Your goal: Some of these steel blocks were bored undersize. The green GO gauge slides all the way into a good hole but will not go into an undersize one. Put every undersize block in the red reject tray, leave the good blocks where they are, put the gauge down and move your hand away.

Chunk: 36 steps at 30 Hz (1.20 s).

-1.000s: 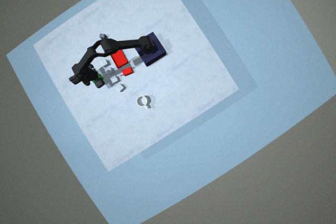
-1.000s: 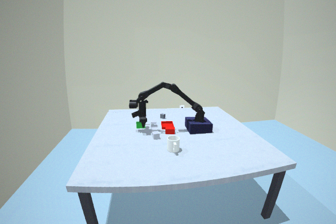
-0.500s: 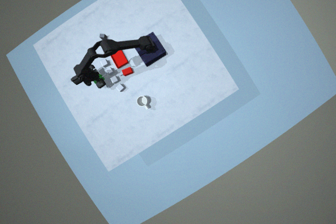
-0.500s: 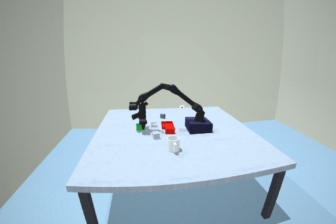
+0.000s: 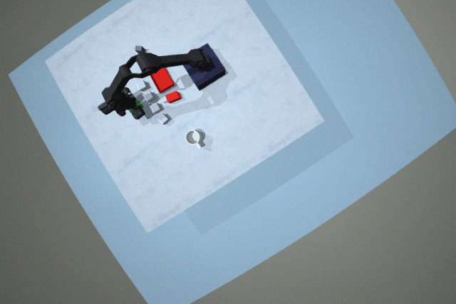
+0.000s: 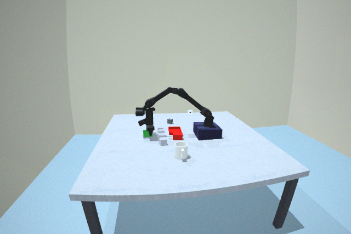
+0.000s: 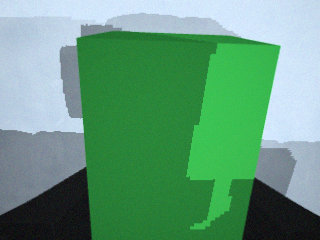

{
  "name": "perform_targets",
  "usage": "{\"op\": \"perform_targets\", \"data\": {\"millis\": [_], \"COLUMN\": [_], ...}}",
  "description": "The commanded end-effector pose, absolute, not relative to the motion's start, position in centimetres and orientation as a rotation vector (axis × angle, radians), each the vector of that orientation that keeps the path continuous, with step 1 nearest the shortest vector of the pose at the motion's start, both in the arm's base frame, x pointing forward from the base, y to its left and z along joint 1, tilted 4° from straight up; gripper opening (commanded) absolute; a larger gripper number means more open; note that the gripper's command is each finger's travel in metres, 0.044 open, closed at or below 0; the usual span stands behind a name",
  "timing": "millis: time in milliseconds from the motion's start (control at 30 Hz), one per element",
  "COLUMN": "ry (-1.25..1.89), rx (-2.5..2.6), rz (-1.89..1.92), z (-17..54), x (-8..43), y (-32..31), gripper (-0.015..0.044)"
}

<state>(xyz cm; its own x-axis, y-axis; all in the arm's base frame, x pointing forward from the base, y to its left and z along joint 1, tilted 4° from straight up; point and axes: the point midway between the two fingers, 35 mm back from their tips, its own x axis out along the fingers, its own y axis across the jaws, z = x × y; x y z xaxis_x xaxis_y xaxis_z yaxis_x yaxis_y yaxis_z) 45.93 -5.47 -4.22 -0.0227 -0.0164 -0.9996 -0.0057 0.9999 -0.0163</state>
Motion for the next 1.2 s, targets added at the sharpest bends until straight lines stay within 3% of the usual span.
{"op": "perform_targets", "data": {"millis": [0,1167], "ry": [1.589,1.589], "rx": [-0.02,-0.02], "rz": [-0.014,-0.014], "z": [-3.94,-3.75], "x": [45.67,45.98], "y": [-5.58,-5.72], "gripper": [0.0,0.0]}}
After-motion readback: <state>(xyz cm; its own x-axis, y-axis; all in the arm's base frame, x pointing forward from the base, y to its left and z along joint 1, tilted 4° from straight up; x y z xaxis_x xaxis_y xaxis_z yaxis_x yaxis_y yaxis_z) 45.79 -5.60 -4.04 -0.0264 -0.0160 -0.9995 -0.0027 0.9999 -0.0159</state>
